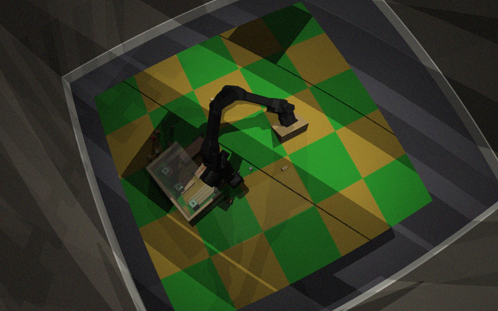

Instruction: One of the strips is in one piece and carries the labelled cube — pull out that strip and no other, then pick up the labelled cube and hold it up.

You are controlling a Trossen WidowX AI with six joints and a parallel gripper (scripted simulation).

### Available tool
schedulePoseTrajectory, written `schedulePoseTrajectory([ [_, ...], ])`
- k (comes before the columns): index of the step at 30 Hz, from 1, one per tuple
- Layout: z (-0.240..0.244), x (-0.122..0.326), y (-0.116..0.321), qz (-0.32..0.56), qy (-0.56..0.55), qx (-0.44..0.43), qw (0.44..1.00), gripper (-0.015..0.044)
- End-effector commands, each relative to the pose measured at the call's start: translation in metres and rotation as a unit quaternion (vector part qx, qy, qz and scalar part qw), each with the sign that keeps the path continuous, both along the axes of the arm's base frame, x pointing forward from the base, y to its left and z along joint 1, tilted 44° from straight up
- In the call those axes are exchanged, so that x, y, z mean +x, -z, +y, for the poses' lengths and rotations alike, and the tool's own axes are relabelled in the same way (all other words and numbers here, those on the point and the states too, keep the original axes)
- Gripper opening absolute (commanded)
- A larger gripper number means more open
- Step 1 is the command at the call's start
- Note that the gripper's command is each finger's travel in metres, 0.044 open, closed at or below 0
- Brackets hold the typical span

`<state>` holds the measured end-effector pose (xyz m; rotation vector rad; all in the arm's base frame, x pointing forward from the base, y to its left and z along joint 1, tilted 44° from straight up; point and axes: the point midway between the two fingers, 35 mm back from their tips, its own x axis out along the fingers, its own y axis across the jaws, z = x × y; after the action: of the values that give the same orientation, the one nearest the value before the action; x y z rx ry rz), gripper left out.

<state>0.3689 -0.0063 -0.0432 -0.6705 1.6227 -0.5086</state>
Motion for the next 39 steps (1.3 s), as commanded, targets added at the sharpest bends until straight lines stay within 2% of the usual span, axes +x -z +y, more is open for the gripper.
schedulePoseTrajectory([
  [1,-0.003,-0.001,0.002,0.003,0.0,-0.002,1.0,0.0],
  [30,-0.004,0.0,0.004,0.002,0.0,-0.002,1.0,0.0],
  [39,-0.004,-0.013,0.003,0.003,0.0,-0.002,1.0,0.0],
])
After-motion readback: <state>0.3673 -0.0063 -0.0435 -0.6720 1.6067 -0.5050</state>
